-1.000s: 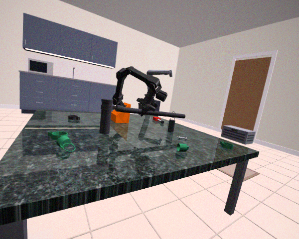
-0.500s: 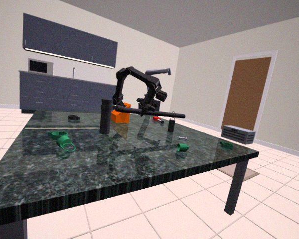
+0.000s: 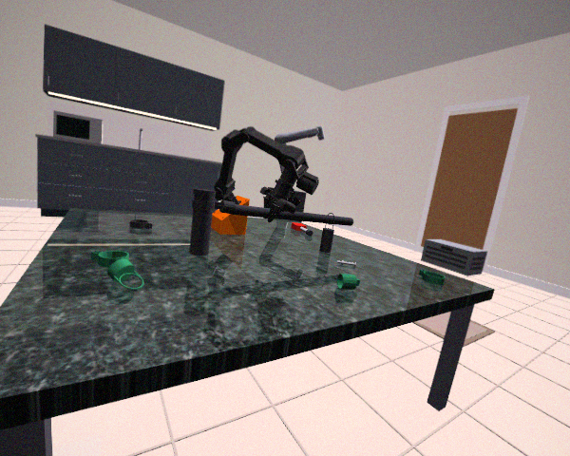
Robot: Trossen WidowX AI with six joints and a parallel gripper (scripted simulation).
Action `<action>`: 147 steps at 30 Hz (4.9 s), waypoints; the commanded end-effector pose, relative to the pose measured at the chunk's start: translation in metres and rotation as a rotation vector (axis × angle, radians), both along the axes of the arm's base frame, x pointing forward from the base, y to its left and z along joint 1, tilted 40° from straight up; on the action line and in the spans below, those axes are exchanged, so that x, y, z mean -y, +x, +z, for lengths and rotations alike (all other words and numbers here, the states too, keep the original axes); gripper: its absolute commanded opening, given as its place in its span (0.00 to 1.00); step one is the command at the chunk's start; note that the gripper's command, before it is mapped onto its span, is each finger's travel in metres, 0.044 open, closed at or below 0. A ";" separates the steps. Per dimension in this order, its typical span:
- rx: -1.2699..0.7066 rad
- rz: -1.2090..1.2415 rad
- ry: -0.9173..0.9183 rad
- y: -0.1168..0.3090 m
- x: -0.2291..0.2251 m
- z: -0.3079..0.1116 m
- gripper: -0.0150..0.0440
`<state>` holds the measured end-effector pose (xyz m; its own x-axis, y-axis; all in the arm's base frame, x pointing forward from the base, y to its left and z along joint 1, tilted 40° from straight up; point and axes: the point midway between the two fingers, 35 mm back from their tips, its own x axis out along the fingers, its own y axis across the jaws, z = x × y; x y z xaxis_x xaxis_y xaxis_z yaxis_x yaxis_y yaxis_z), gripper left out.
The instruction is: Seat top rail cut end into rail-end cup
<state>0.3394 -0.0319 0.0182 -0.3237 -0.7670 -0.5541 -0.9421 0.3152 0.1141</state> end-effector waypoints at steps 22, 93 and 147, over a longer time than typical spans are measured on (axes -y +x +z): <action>0.017 0.024 -0.007 0.008 0.002 0.019 0.25; -0.009 0.008 -0.011 -0.002 0.021 0.024 0.39; 0.103 0.158 0.085 0.009 -0.063 0.050 1.00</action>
<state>0.3485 0.0310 0.0668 -0.1401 -0.7559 -0.6395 -0.9870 0.1576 0.0299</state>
